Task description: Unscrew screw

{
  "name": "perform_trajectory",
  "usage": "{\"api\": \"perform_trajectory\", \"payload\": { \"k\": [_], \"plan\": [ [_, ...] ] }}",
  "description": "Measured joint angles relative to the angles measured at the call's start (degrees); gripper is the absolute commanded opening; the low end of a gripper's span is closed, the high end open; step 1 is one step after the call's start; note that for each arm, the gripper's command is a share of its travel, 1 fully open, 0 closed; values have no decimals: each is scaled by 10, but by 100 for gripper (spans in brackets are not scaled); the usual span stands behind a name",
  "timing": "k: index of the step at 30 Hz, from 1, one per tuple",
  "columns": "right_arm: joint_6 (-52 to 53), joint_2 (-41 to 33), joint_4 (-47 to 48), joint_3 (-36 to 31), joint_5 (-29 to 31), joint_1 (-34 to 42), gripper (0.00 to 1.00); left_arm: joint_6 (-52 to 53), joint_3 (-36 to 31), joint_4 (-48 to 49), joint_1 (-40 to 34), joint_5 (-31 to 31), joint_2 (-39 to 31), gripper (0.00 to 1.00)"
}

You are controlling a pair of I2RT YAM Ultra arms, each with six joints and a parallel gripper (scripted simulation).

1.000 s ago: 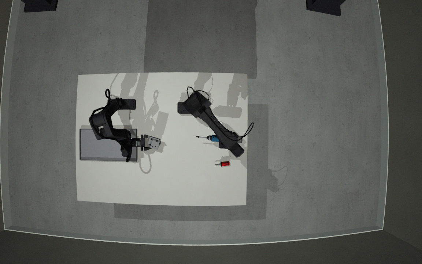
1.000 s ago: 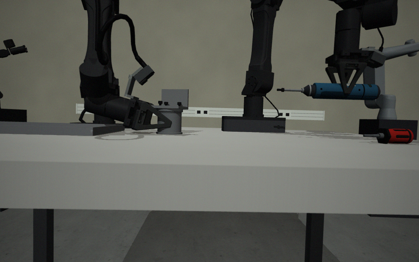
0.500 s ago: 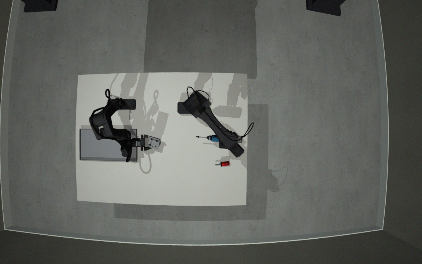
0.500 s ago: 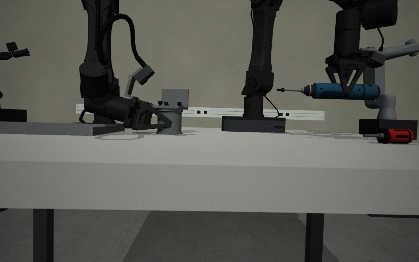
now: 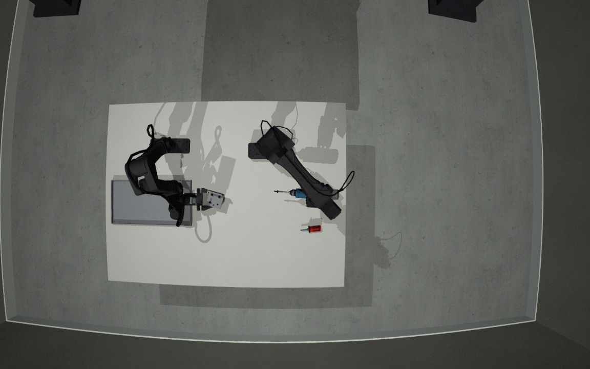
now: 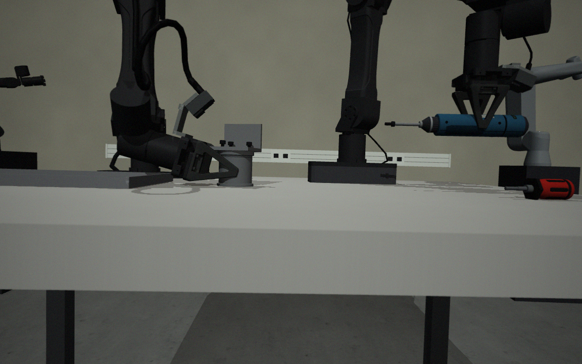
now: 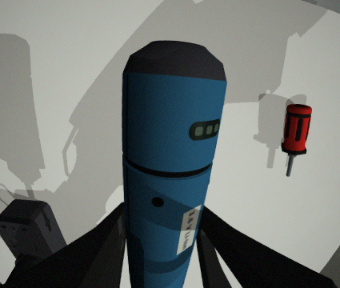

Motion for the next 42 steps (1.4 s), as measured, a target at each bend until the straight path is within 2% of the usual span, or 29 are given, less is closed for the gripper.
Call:
{"api": "perform_trajectory", "payload": {
  "k": [9, 16, 42],
  "plan": [
    [0, 0, 0, 0, 0, 0, 59, 0, -1, 14, 0, 0, 0, 42],
    [0, 0, 0, 0, 0, 0, 59, 0, -33, 42, 0, 0, 8, 42],
    [0, 0, 0, 0, 0, 0, 59, 0, -83, 129, 0, 0, 32, 42]
  ]
}}
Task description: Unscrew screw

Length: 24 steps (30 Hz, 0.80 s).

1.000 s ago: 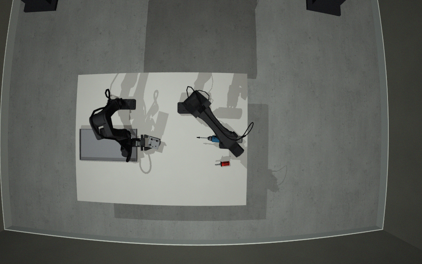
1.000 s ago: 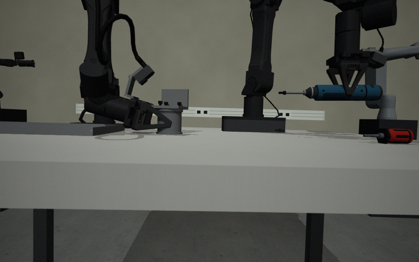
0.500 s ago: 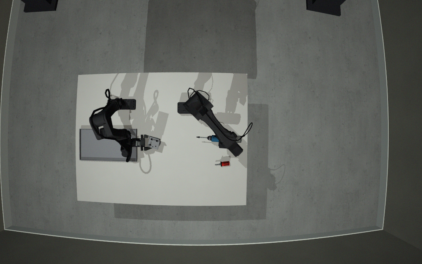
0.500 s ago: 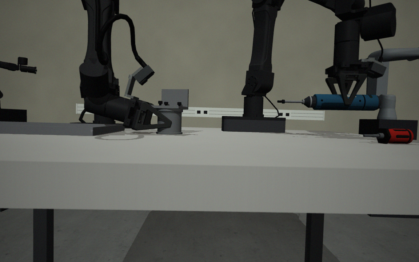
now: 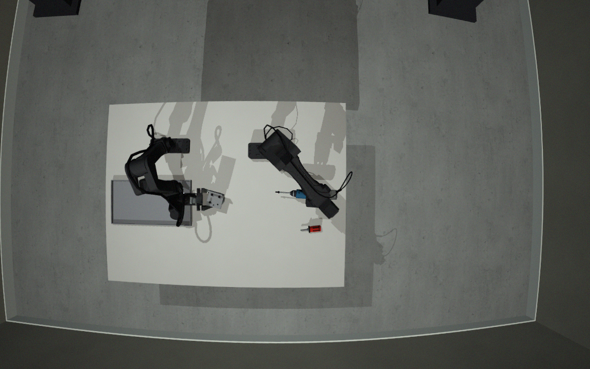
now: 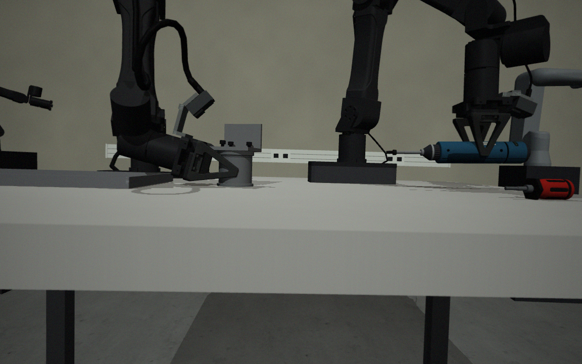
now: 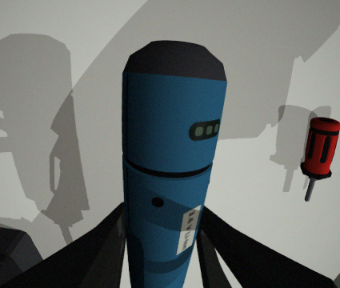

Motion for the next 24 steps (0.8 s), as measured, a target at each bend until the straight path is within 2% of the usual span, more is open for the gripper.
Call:
{"api": "perform_trajectory", "payload": {
  "k": [8, 24],
  "plan": [
    [0, 0, 0, 0, 0, 0, 59, 0, -25, 33, 0, 0, 16, 42],
    [0, 0, 0, 0, 0, 0, 59, 0, -29, 56, 0, 0, 20, 42]
  ]
}}
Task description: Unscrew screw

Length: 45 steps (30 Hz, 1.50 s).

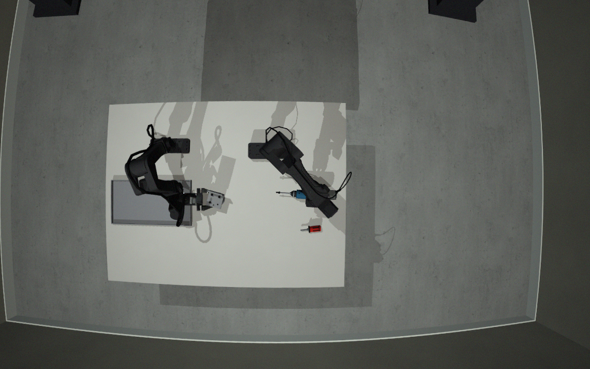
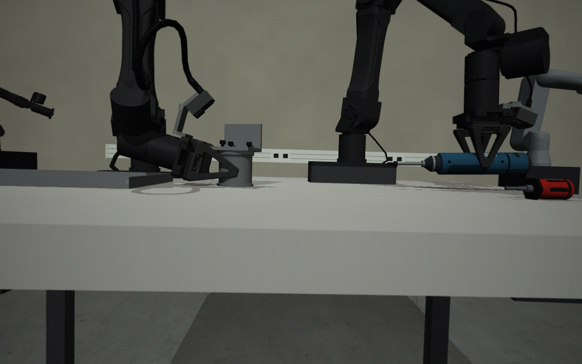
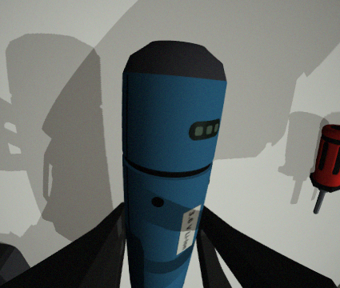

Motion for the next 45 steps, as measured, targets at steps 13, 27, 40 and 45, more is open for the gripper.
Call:
{"api": "perform_trajectory", "payload": {
  "k": [13, 27, 40, 45],
  "plan": [
    [0, 0, 0, 0, 0, 0, 59, 0, -9, 14, 0, 0, 6, 42],
    [0, 0, 0, 0, 0, 0, 59, 0, -17, 34, 0, 0, 14, 42],
    [0, 0, 0, 0, 0, 0, 59, 0, -24, 47, 0, 0, 22, 42],
    [0, 0, 0, 0, 0, 0, 59, 0, -24, 48, 0, 0, 23, 42]
  ]
}}
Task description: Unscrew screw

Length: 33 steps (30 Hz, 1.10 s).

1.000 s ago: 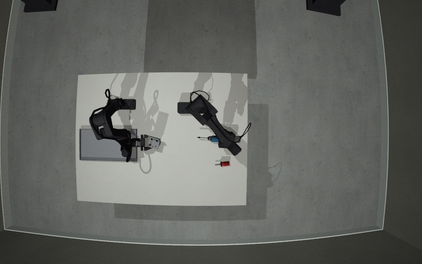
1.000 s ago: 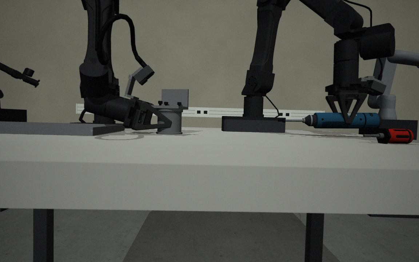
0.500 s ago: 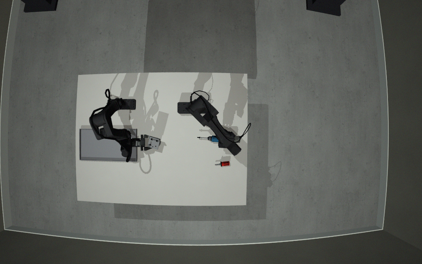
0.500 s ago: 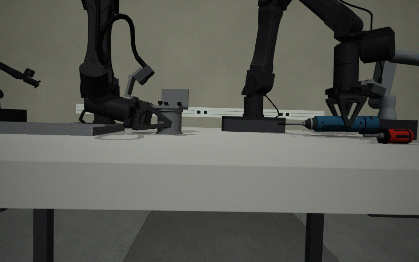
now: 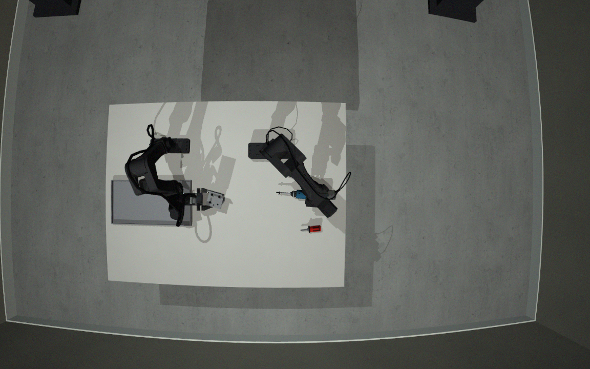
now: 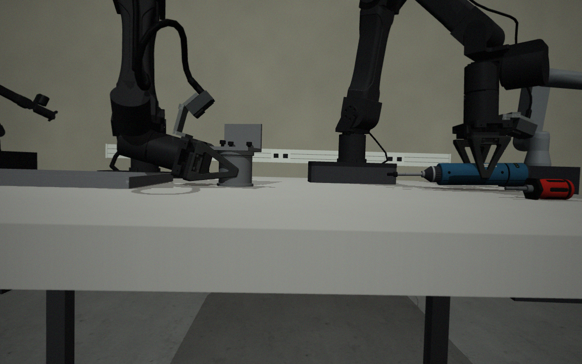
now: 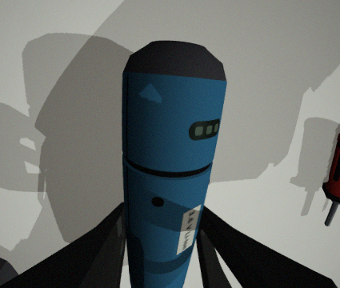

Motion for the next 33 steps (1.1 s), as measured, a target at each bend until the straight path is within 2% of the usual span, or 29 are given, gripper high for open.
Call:
{"api": "perform_trajectory", "payload": {
  "k": [33],
  "plan": [
    [0, 0, 0, 0, 0, 0, 59, 0, -5, 3, 0, 0, 11, 42]
  ]
}}
